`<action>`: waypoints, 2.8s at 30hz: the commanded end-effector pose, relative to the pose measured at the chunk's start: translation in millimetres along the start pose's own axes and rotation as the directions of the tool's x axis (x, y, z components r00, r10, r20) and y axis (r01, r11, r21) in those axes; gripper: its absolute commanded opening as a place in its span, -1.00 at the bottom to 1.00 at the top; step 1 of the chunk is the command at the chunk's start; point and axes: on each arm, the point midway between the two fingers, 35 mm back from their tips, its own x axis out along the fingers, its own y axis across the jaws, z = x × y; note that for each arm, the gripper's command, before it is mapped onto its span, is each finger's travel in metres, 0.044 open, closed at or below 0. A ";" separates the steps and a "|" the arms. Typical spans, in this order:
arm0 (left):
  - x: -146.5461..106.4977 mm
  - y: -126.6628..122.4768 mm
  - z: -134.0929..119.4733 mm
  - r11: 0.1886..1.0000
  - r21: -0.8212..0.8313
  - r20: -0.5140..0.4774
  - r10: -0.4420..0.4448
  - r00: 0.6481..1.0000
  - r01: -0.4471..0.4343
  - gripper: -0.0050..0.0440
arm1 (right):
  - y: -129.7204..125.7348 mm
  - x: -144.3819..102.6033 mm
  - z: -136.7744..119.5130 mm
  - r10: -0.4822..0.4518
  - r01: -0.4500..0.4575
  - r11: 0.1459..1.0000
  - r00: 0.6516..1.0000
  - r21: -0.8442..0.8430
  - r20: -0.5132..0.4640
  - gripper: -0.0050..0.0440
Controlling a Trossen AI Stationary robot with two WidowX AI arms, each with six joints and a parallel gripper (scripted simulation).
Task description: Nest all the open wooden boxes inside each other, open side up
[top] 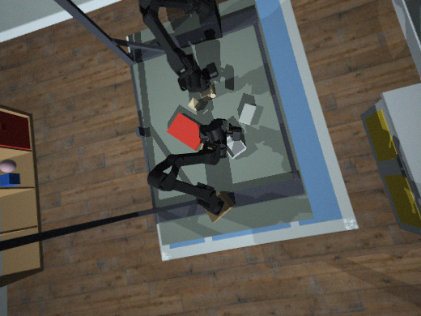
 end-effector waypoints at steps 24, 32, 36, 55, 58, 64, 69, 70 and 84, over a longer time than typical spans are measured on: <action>-7.9 -5.8 5.7 1.000 0.012 0.026 -0.007 1.000 0.007 0.23 | -0.4 -37.8 11.2 0.121 -0.051 0.965 0.957 -0.258 0.264 0.84; -7.9 -5.8 5.7 1.000 0.012 0.026 -0.007 1.000 0.007 0.23 | 5.6 -52.4 13.0 0.156 -0.041 0.940 0.934 -0.339 0.321 0.84; -7.9 -5.8 5.7 1.000 0.012 0.026 -0.007 1.000 0.007 0.23 | 9.1 -57.8 15.1 0.172 -0.035 0.928 0.923 -0.372 0.343 0.84; -7.9 -5.8 5.7 1.000 0.012 0.026 -0.007 1.000 0.007 0.23 | 7.9 -87.2 18.5 0.185 -0.033 0.923 0.913 -0.384 0.365 0.84; -7.9 -5.8 5.7 1.000 0.012 0.026 -0.007 1.000 0.007 0.23 | 6.1 -99.9 17.5 0.184 -0.032 0.923 0.912 -0.385 0.366 0.84; -7.9 -5.8 5.7 1.000 0.012 0.026 -0.007 1.000 0.007 0.23 | 4.5 -115.1 14.7 0.180 -0.028 0.922 0.913 -0.386 0.365 0.84; -7.9 -5.8 5.7 1.000 0.015 0.026 -0.007 1.000 0.007 0.23 | 3.7 -114.6 16.6 0.181 -0.025 0.920 0.913 -0.391 0.367 0.84; -7.9 -5.8 5.7 1.000 0.015 0.026 -0.007 1.000 0.007 0.23 | 3.7 -114.6 16.6 0.181 -0.025 0.920 0.913 -0.391 0.367 0.84; -7.9 -5.8 5.7 0.921 0.389 0.027 -0.007 1.000 -0.004 0.23 | 3.7 -114.6 16.6 0.181 -0.025 0.920 0.913 -0.391 0.367 0.84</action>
